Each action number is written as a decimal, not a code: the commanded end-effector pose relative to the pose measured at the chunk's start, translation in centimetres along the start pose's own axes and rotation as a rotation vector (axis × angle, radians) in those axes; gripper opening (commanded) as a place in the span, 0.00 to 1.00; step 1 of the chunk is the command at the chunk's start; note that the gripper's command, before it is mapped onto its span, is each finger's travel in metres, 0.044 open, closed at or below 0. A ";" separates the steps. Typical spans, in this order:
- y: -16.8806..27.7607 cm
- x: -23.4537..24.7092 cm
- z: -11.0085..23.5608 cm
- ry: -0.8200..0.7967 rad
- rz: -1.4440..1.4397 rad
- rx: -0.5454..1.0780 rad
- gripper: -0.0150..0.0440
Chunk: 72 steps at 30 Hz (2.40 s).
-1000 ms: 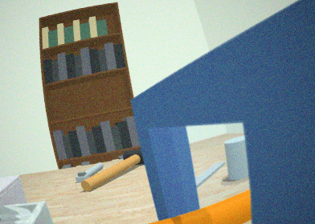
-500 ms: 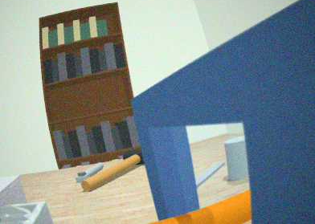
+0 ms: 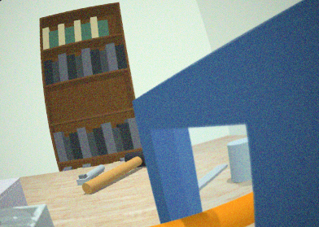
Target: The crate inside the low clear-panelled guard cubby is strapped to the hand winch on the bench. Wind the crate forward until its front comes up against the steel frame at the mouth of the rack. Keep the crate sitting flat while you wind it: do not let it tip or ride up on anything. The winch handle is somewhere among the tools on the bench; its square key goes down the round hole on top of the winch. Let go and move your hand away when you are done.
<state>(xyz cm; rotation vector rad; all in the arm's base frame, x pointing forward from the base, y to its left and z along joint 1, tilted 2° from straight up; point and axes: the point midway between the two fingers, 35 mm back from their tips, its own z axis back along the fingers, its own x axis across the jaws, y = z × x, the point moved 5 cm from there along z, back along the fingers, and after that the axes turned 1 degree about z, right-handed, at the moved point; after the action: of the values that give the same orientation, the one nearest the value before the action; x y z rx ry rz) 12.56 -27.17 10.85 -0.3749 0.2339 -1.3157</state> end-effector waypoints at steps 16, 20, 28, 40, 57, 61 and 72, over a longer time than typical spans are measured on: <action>0.0 0.0 0.0 0.000 0.000 0.000 0.97; -0.1 0.1 0.2 0.002 0.000 0.008 1.00; -5.7 0.4 9.1 0.004 -0.001 0.328 1.00; -7.2 -0.1 11.3 -0.027 -0.010 0.389 0.87; -7.2 -0.1 11.3 -0.027 -0.010 0.389 0.25; -7.2 -0.1 11.3 -0.027 -0.010 0.389 0.25; -7.2 0.0 11.3 -0.012 -0.004 0.408 0.25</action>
<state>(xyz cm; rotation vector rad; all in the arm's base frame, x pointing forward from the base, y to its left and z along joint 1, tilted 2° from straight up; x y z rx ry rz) 10.35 -27.08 23.98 -0.0424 -0.0458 -1.3314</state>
